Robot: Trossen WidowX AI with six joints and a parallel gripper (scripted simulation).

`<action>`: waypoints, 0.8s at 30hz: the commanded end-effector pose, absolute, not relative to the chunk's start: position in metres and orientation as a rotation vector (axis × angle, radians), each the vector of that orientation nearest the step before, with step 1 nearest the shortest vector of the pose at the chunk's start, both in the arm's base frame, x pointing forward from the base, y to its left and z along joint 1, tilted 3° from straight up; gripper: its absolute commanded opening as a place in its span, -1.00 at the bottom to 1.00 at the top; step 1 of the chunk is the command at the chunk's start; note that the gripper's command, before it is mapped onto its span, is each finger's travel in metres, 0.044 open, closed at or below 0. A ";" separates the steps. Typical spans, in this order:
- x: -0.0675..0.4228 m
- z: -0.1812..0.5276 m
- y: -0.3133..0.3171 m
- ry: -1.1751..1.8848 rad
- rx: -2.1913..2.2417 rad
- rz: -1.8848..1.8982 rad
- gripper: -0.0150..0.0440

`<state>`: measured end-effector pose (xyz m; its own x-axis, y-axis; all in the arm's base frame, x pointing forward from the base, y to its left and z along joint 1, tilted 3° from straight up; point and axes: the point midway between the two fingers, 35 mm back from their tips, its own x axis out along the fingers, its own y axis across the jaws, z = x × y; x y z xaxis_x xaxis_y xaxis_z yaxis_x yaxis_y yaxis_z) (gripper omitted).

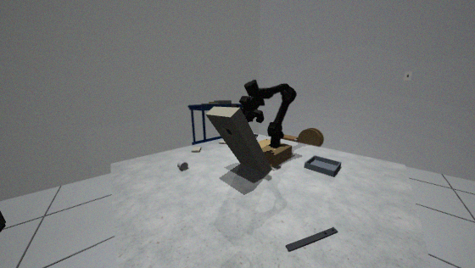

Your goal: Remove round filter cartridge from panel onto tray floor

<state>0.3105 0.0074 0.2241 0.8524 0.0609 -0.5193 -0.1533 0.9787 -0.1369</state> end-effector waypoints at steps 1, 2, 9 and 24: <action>0.311 0.223 0.007 0.543 -0.173 0.109 -0.15; 0.311 0.223 0.007 0.543 -0.173 0.109 -0.15; 0.311 0.223 0.007 0.543 -0.173 0.109 -0.15; 0.316 0.219 0.007 0.542 -0.173 0.109 -0.15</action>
